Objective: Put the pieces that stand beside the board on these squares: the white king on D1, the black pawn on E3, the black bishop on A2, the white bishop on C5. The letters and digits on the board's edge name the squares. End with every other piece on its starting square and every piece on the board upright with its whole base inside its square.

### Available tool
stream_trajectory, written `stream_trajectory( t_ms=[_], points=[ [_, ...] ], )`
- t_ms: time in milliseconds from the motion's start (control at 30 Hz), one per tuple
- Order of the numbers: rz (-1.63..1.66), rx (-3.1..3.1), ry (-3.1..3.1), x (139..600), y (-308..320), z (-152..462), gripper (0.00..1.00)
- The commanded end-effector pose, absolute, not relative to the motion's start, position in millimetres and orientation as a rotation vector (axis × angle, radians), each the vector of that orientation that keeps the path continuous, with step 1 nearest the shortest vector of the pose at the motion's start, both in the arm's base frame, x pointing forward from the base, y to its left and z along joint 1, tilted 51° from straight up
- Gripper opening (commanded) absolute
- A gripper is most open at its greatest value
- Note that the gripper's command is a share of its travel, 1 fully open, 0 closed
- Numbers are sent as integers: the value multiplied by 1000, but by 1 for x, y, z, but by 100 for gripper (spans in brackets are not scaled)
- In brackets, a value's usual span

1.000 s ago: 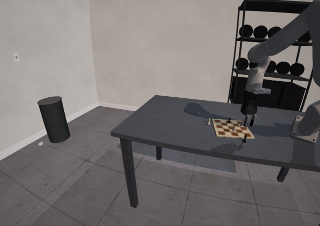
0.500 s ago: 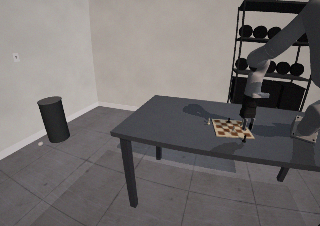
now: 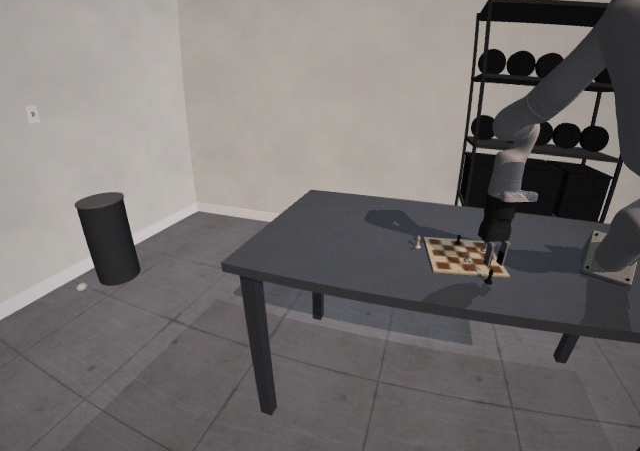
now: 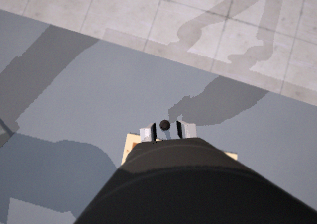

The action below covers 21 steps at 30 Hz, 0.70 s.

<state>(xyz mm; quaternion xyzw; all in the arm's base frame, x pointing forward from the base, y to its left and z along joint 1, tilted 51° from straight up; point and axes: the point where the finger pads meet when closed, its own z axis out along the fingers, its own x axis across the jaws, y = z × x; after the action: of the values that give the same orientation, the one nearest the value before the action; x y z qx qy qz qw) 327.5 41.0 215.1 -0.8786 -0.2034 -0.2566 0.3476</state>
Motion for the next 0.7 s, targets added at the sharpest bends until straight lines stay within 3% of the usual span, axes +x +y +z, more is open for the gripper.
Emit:
stream_trajectory(
  t_ms=[0, 667],
  points=[
    [-671, -2275, -536, 329, 45, 213, 73],
    [-671, -2275, -536, 330, 46, 212, 73]
  ],
)
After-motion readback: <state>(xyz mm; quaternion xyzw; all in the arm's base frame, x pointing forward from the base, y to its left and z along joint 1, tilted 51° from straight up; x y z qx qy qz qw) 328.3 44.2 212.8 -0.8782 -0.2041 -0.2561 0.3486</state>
